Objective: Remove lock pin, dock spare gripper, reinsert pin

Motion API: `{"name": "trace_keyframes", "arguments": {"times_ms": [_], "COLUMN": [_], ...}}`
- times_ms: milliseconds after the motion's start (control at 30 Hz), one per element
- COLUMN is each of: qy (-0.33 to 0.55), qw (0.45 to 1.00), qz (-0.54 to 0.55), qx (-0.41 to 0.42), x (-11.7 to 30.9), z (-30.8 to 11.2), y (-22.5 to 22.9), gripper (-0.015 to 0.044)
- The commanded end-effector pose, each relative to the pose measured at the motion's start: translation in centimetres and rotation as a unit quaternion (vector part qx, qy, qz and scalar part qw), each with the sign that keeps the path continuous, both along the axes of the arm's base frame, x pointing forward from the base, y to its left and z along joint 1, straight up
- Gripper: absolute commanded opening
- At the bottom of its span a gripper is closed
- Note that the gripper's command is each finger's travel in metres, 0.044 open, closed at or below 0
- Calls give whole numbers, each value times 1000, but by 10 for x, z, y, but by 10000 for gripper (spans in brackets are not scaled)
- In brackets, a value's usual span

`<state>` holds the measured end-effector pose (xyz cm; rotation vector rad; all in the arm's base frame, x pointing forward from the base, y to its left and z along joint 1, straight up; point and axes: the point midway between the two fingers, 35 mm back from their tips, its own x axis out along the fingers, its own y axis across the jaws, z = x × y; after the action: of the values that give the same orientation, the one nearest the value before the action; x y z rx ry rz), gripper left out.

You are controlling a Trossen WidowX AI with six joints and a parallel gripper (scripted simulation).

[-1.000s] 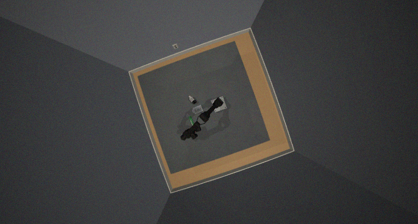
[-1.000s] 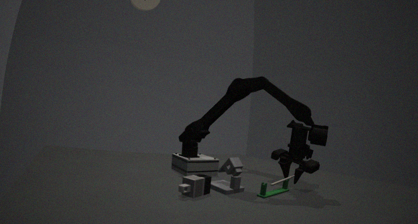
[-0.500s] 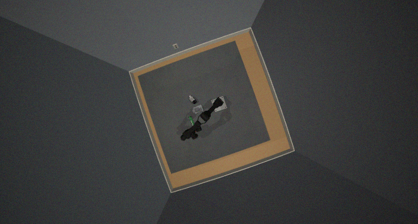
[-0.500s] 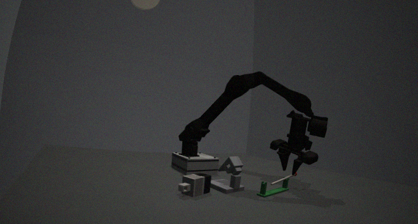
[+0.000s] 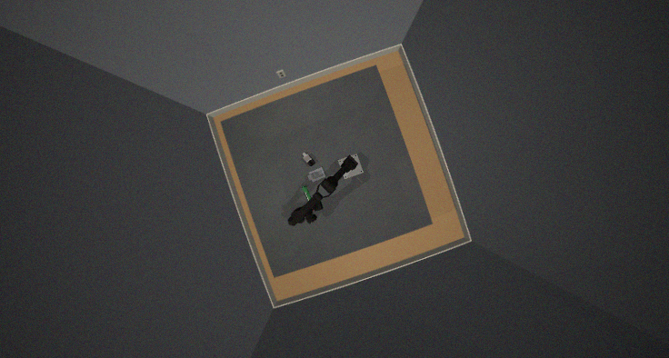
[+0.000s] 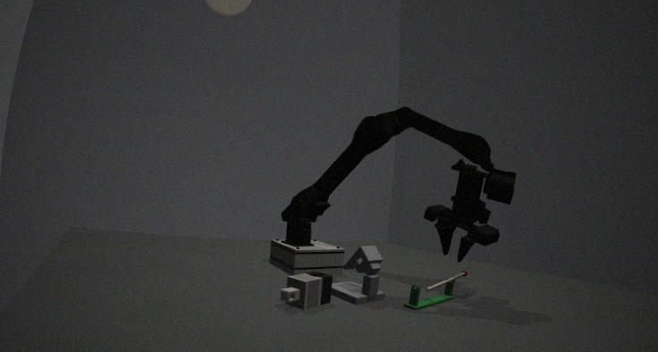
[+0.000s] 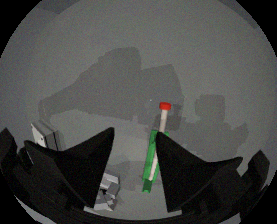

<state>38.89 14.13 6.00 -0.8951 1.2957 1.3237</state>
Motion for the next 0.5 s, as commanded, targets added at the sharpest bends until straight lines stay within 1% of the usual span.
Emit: {"name": "trace_keyframes", "arguments": {"times_ms": [0, 33, 67, 200, 267, 400, 467], "qy": [-1, 1, 2, 2, -14, -103, -118], "qw": [1000, 1000, 1000, 1000, 1000, 994, 993], "qz": [0, 0, 0, 0, 2, 11, 12], "qx": [0, 0, -1, -1, -3, -24, -29], "x": [0, -1, -1, -1, 1, 10, 10], "z": [11, 13, 4, 4, 12, 56, 63], "y": [0, 0, 0, 0, -8, -52, -60], "gripper": [200, 200, 226, 331, 279, 180, 180]}}
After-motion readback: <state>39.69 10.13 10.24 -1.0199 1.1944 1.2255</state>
